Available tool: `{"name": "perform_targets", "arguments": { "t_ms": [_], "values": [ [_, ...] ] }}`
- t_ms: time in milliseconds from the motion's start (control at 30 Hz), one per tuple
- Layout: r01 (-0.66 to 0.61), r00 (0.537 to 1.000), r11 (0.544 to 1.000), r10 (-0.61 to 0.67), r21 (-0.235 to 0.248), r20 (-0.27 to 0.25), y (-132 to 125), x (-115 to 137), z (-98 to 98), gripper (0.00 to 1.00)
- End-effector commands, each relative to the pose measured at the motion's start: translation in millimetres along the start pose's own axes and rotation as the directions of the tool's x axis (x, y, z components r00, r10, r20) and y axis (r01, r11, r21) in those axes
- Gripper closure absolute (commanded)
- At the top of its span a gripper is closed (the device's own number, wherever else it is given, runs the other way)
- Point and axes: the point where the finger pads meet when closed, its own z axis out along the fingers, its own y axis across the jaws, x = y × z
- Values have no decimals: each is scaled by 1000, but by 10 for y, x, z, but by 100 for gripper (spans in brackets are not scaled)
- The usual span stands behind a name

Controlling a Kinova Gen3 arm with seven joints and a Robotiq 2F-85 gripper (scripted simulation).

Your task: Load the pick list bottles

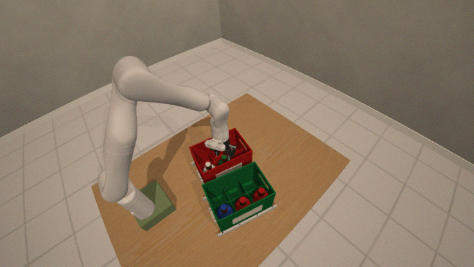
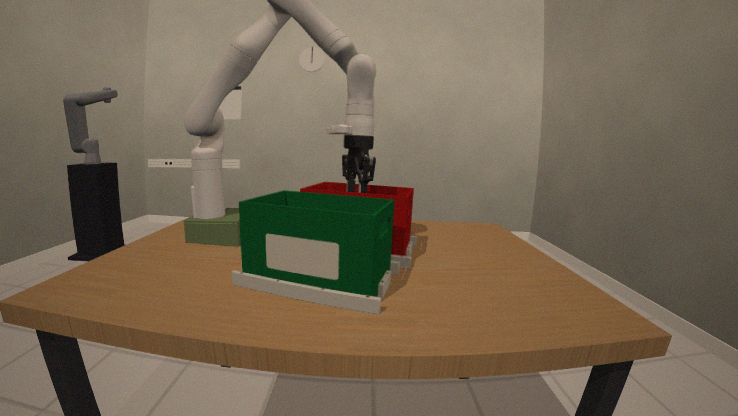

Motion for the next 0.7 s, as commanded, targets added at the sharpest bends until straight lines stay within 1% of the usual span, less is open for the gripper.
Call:
{"name": "perform_targets", "arguments": {
  "t_ms": [0,367,433,667],
  "values": [
    [0,1000,1000,0,1,2,-3,-5,-82,33],
    [0,1000,1000,0,1,2,-3,-4,-376,33],
    [0,1000,1000,0,1,2,-3,-4,-376,33],
    [0,1000,1000,0,1,2,-3,-4,-562,33]
  ]
}}
